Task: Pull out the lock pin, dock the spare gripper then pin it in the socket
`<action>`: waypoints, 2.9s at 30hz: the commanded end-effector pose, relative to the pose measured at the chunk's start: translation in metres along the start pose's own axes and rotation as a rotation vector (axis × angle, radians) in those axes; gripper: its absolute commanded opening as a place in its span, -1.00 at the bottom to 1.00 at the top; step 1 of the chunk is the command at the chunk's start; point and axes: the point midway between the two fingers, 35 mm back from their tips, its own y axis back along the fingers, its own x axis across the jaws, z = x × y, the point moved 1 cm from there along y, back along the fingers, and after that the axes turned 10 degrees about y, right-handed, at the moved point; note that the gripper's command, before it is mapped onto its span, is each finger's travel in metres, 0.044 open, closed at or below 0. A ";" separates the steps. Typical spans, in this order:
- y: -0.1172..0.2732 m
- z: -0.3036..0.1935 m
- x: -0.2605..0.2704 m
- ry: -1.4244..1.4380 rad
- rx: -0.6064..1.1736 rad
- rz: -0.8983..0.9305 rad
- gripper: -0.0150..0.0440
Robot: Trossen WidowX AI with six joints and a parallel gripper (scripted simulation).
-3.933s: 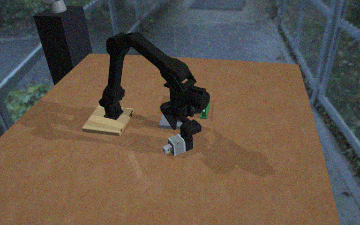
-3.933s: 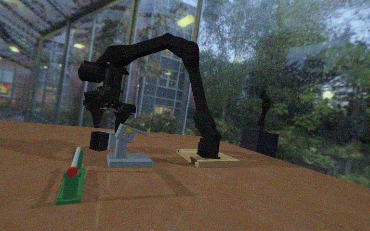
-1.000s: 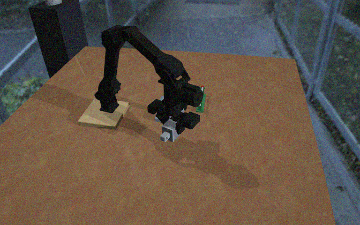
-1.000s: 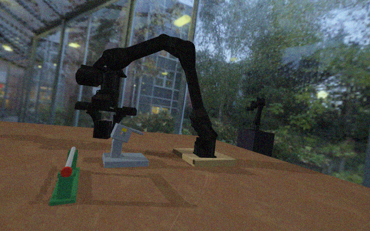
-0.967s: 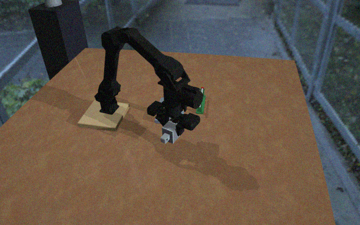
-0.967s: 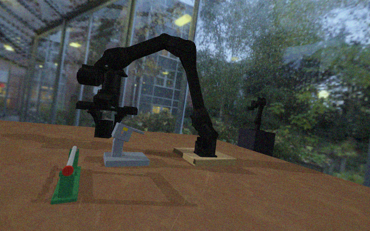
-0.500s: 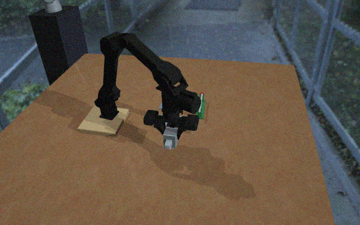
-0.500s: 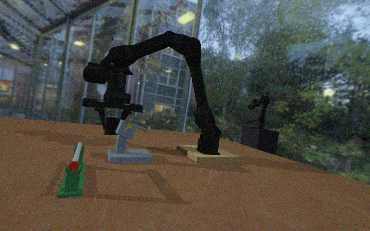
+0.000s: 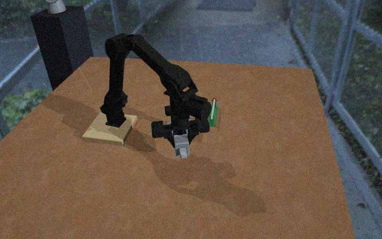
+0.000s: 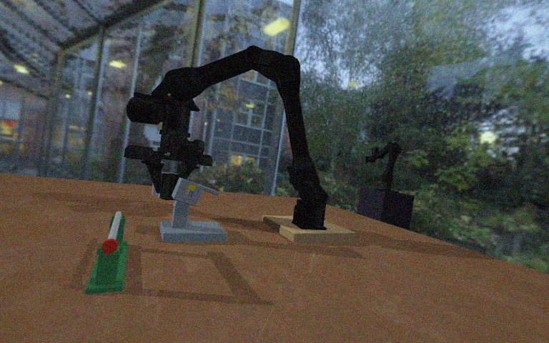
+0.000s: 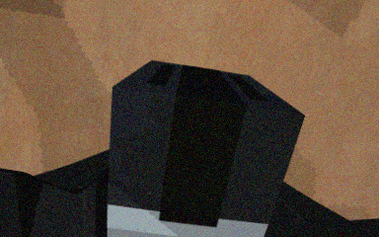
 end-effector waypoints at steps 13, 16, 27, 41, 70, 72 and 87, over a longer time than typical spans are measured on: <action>0.004 0.002 0.004 0.377 0.013 -0.007 -0.49; 0.004 0.003 0.005 0.449 0.014 -0.006 -0.49; 0.003 0.004 0.007 0.589 0.015 -0.005 -0.49; -0.030 0.005 0.009 0.693 0.015 -0.005 -0.49; -0.037 0.005 0.009 0.689 0.010 -0.003 1.00; -0.030 0.005 0.009 0.689 0.010 -0.003 1.00; -0.003 0.010 0.012 0.689 -0.019 0.004 1.00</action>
